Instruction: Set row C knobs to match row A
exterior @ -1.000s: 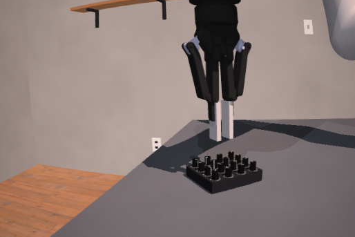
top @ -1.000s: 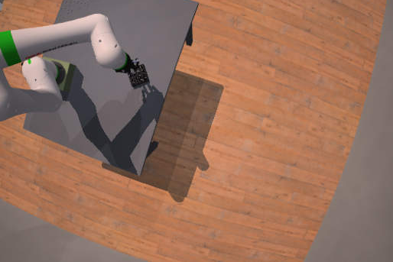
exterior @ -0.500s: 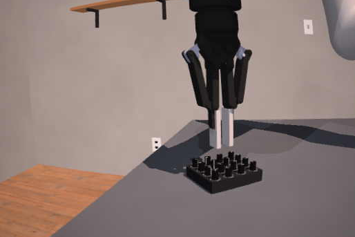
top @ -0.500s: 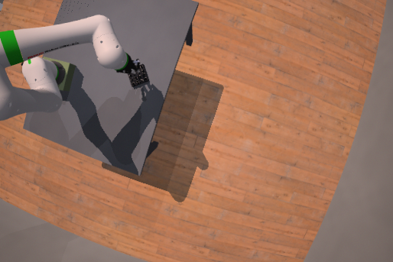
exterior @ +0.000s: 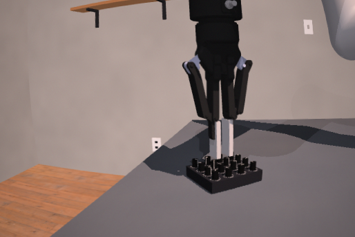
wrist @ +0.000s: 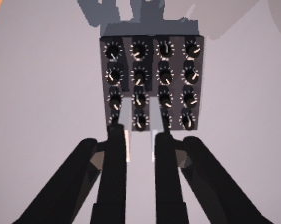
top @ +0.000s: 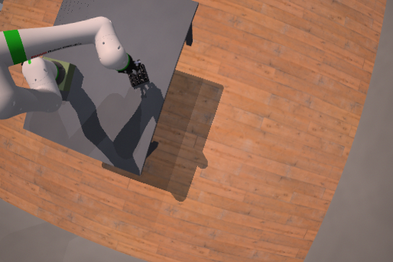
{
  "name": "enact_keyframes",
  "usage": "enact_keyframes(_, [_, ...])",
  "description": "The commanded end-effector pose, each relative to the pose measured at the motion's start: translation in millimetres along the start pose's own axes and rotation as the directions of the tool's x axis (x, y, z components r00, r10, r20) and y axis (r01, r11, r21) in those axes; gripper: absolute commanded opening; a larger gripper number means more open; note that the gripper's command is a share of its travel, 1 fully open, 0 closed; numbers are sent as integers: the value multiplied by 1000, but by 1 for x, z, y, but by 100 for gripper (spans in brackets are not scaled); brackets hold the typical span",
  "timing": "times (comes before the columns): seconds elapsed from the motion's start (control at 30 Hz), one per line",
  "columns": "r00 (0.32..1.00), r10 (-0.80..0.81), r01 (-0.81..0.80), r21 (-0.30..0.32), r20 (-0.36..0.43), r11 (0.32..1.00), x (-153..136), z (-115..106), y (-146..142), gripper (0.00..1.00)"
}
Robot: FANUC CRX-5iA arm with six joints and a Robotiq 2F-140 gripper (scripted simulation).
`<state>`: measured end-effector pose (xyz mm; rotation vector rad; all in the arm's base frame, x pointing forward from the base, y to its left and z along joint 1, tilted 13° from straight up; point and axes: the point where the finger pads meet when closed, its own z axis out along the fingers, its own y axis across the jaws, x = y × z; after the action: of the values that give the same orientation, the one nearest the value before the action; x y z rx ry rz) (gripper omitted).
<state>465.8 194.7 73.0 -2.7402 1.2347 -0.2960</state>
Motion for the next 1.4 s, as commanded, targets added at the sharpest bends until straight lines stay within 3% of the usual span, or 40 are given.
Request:
enact_keyframes(0.0, [1000, 0, 0, 0, 0, 1000, 0, 3, 0, 12])
enact_keyframes(1.37, [1000, 0, 0, 0, 0, 1000, 0, 10, -1, 12])
